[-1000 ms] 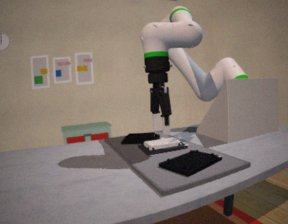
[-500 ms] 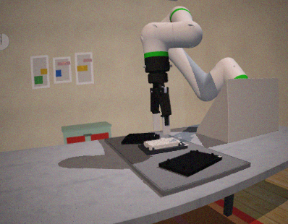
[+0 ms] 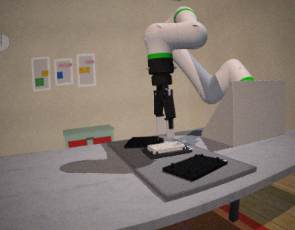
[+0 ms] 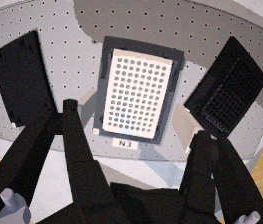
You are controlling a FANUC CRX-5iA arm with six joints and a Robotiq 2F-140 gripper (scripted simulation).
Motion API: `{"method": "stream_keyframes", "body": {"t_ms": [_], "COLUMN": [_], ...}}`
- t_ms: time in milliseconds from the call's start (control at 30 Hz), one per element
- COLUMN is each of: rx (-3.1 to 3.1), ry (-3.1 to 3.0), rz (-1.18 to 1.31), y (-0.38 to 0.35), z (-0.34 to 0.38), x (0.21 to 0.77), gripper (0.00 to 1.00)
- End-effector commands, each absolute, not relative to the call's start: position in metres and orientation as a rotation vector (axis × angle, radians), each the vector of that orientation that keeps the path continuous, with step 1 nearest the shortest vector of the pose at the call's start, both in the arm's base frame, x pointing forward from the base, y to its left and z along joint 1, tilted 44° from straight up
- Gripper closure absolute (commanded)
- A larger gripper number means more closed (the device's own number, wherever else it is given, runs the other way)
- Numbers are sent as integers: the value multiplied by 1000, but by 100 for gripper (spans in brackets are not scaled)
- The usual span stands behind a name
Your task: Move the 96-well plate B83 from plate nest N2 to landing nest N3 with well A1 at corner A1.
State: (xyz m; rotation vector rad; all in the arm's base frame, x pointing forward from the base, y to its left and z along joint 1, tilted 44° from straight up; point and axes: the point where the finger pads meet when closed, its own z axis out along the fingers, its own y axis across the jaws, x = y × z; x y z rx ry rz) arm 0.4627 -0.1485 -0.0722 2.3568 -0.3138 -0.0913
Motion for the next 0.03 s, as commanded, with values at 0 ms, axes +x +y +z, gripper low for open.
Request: {"method": "stream_keyframes", "body": {"t_ms": [0], "rx": [2357], "ry": [-314], "rz": [-91], "y": [-148], "z": [-72], "x": [463], "gripper": [34]}}
